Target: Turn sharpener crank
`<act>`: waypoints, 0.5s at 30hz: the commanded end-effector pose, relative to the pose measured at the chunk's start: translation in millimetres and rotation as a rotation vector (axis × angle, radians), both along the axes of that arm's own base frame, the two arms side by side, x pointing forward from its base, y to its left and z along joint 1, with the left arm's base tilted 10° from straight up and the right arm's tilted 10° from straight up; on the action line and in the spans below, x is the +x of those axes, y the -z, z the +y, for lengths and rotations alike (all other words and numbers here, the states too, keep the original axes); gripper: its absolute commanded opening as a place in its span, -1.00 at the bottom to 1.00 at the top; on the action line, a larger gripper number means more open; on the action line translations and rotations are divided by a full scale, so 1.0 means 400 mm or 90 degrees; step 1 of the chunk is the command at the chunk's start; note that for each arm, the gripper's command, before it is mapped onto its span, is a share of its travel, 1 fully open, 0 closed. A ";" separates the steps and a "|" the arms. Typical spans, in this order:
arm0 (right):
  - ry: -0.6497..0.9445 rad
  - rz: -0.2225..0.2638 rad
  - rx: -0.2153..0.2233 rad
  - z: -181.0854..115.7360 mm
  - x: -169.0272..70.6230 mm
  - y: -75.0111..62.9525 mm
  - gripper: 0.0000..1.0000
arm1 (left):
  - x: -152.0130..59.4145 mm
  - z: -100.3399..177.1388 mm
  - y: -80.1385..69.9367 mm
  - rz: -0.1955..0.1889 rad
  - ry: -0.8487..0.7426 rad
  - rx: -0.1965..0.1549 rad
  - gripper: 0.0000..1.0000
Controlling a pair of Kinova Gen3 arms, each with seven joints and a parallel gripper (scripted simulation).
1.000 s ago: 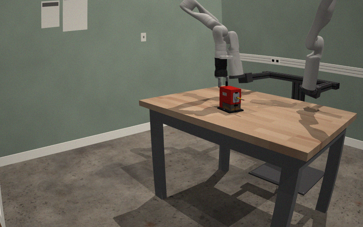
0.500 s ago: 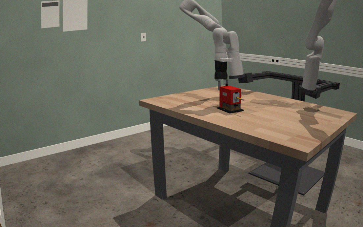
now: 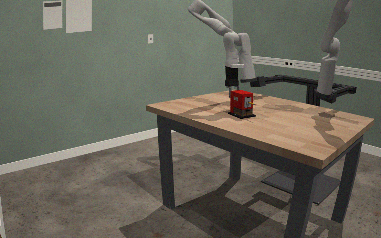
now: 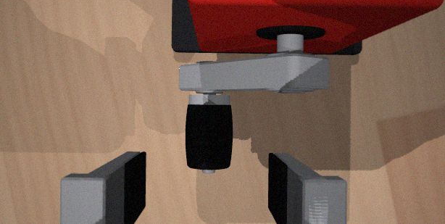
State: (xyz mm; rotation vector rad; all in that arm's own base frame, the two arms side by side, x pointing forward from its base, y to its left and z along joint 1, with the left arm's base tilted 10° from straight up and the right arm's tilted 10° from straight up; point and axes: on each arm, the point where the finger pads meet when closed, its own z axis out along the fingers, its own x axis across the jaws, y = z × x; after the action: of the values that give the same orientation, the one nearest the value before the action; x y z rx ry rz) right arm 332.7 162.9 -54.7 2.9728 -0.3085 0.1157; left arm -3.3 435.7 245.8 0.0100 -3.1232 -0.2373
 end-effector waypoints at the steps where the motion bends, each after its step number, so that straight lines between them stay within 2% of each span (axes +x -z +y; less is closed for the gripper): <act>1: 0.000 -0.001 0.000 0.000 0.002 0.006 0.93 | 0.000 0.001 -0.002 0.000 0.000 0.001 1.00; 15: 0.000 -0.001 0.000 -0.003 0.003 0.024 0.93 | 0.000 0.001 -0.002 0.000 0.000 0.001 1.00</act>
State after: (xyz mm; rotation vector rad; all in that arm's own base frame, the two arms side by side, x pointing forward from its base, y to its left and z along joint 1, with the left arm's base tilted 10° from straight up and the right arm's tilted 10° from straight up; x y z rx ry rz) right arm 333.4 161.3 -64.5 2.9727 -0.3084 0.1158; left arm -3.3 435.7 245.8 0.0100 -3.1232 -0.2373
